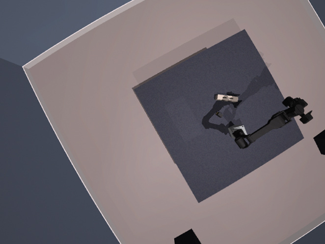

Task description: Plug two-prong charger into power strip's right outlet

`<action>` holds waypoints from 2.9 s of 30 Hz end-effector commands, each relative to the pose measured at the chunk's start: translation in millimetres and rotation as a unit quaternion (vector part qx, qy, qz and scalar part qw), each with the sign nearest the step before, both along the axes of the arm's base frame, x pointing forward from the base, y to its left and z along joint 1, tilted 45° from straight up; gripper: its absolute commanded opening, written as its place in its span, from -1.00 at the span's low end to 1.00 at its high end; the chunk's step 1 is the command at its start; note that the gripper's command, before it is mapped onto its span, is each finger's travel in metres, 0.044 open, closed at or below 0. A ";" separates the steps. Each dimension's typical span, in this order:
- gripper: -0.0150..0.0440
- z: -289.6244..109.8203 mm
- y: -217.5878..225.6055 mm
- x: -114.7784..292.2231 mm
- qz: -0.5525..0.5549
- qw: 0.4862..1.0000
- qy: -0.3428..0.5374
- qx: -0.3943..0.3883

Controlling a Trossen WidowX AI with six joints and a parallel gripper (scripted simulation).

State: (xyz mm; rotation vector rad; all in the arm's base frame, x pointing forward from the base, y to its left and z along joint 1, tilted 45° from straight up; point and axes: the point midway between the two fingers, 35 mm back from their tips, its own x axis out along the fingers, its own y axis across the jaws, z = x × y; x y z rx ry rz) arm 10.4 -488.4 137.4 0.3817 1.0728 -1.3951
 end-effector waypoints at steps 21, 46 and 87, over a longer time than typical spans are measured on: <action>1.00 -48.9 100.3 148.2 0.264 0.955 -0.043 0.130; 1.00 -85.3 257.5 236.4 0.505 0.818 -0.077 0.266; 1.00 -96.1 504.6 213.6 0.724 0.502 -0.123 0.457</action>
